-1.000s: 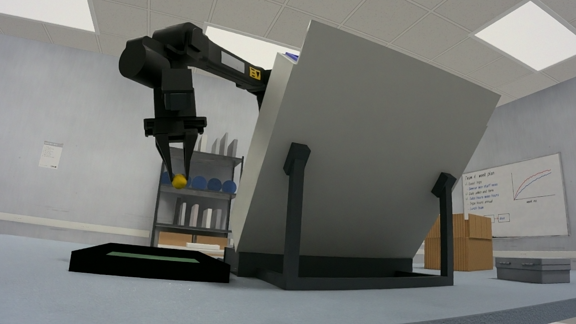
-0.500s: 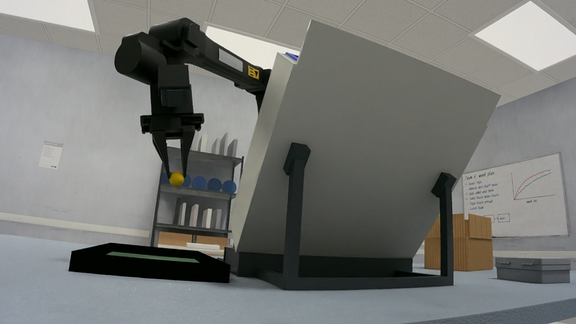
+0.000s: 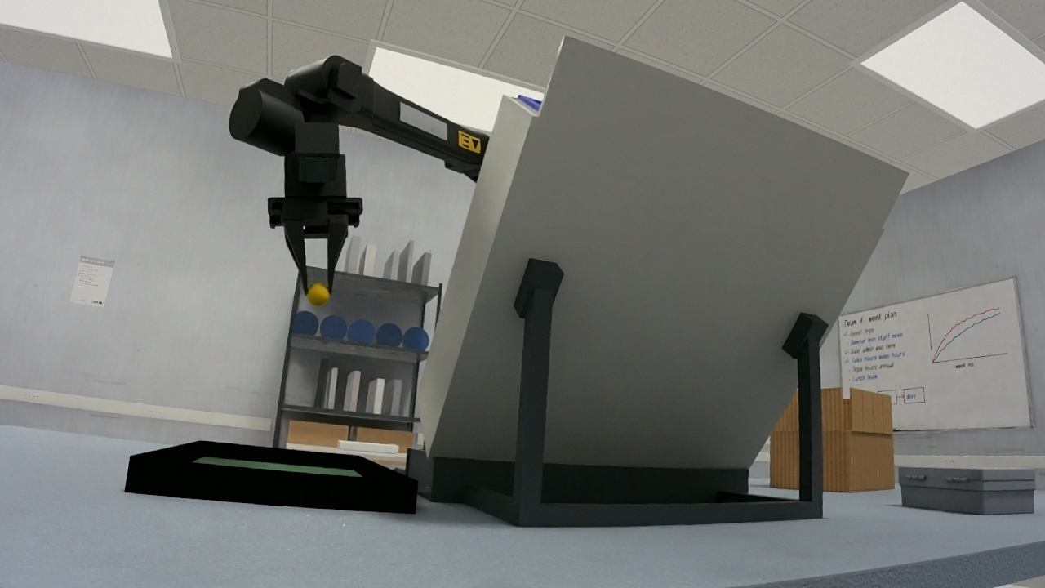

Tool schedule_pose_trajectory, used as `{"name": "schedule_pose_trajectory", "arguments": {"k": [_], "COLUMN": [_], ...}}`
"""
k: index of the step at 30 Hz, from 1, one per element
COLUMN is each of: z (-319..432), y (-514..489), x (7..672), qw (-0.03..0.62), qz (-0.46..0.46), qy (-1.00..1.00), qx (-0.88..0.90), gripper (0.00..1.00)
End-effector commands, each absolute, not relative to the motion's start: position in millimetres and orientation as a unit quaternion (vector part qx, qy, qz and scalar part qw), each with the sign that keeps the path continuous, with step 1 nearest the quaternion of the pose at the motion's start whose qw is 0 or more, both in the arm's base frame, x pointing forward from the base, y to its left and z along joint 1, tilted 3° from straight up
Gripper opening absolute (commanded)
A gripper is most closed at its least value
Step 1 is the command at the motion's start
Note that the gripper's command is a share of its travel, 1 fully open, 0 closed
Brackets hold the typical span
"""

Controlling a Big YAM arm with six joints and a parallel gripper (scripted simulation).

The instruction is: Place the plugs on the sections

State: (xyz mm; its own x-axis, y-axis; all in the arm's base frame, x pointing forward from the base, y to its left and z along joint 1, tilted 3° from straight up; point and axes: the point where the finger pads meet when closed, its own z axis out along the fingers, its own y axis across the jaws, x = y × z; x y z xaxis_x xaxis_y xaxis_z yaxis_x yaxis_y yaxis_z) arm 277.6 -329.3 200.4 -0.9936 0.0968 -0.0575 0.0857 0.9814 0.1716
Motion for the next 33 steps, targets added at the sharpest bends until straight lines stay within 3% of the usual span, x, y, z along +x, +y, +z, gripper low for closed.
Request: {"name": "schedule_pose_trajectory", "arguments": {"k": [1, 16, 33], "z": [197.6, 197.1, 263.0], "y": [-326.7, -327.2, -194.4], "x": [277.5, 277.7, 309.7], "qw": [0.031, 0.034, 0.099], "qz": [0.087, 0.084, 0.049], "qy": [0.995, 0.995, 0.993], "qx": [0.027, 0.042, 0.035], "gripper": [0.0, 0.0, 0.0]}}
